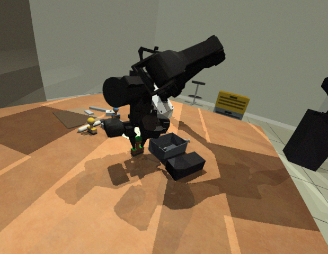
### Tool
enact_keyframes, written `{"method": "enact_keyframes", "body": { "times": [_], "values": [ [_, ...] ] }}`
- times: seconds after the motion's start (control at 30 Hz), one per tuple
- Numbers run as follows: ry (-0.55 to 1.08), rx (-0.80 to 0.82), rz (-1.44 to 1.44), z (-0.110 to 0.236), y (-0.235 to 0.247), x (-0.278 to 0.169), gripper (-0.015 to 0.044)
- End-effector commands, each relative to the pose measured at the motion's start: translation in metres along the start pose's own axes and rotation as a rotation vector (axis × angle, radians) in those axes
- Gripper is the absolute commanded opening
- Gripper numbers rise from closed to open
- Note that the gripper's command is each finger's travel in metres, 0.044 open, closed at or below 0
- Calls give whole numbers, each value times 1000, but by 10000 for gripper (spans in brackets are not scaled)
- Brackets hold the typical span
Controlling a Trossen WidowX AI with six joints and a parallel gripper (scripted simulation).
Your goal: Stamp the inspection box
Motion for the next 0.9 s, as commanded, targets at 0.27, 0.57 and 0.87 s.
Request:
{"method": "enact_keyframes", "body": {
  "times": [0.27, 0.57, 0.87],
  "values": [
    [5, -1, 0, 23, -4, 0, 251],
    [4, 3, -6, 117, 0, -1, 251],
    [4, 3, -6, 117, 0, -1, 251]
  ]
}}
Point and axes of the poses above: the point midway between the two fingers, 35 mm back from their tips, its own z axis back along the fingers, its own y axis across the jaws, x = y × z, the point moved 7 cm from there along z, back along the fingers, and after that the axes turned 9 degrees about z, right-handed, at the moved point
